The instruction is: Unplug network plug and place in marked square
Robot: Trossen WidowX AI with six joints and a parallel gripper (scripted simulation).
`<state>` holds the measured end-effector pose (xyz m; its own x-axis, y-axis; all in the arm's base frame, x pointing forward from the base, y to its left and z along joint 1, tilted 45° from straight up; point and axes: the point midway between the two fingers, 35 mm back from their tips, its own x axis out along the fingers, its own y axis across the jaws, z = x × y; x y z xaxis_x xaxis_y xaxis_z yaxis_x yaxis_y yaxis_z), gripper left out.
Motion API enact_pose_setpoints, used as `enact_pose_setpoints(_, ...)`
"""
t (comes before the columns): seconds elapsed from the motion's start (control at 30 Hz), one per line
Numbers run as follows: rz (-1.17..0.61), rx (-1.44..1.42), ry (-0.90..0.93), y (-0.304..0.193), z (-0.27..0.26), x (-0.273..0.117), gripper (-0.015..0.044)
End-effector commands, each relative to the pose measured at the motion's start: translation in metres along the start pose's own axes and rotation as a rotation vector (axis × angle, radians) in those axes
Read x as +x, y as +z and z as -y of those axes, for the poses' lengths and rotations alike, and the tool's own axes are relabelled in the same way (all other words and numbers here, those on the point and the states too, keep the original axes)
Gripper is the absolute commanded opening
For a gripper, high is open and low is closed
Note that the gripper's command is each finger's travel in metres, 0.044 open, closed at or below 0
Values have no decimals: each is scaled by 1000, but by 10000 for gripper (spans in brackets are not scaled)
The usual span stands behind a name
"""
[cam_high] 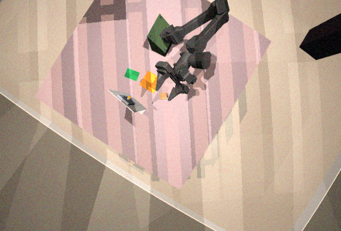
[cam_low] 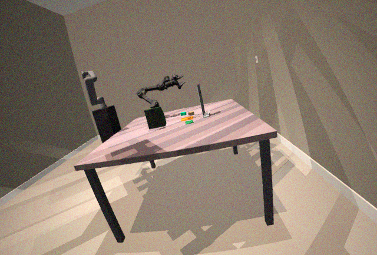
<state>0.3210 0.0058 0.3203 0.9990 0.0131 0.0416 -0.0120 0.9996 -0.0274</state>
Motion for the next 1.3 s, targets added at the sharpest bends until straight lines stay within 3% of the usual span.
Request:
enact_pose_setpoints(0.0, -3, -5, -1, -1, 0, 0, 374)
enact_pose_setpoints(0.3, -146, -249, -44, -74, -8, 5, 156)
enact_pose_setpoints(0.8, -414, -755, -38, -193, -16, -25, 156)
enact_pose_setpoints(1.27, -425, -779, -36, -198, -17, -10, 156)
